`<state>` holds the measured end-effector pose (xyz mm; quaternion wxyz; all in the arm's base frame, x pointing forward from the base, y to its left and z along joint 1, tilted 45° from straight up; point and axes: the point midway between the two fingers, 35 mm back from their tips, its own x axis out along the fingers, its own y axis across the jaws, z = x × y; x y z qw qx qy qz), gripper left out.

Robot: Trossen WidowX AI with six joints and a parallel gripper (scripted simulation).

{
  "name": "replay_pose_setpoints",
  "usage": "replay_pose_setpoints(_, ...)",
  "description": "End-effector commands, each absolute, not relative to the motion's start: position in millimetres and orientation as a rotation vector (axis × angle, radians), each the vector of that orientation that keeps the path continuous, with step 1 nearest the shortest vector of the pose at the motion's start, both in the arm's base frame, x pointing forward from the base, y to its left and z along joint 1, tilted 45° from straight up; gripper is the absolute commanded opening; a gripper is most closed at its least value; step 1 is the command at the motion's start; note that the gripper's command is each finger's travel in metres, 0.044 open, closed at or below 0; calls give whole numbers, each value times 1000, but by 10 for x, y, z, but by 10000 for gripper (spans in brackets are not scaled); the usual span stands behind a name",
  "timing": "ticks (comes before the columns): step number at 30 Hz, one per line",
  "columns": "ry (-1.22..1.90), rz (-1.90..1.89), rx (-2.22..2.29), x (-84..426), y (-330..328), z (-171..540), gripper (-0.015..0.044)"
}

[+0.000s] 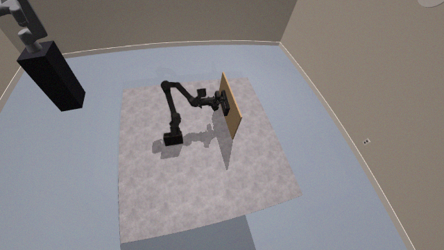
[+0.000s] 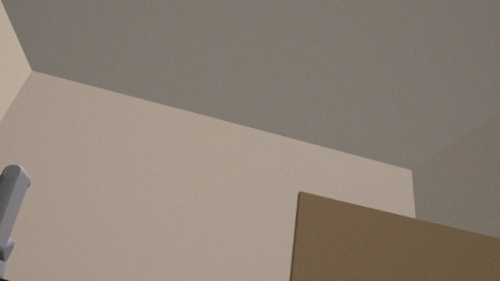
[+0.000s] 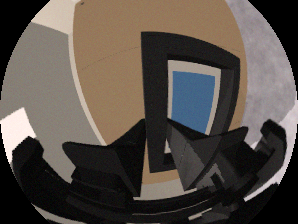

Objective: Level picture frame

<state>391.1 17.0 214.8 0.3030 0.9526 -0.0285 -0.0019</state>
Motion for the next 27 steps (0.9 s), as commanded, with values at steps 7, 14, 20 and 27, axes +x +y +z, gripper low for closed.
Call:
replay_pose_setpoints(7, -72, -2, 2522, 3910, 155, 2160, 0)
replay_pose_setpoints(14, -72, -2, 2522, 3909, 136, 2172, 0)
replay_pose_setpoints(20, -72, -2, 2522, 3908, 120, 2183, 0)
replay_pose_setpoints(27, -72, -2, 2522, 3907, 102, 2196, 0)
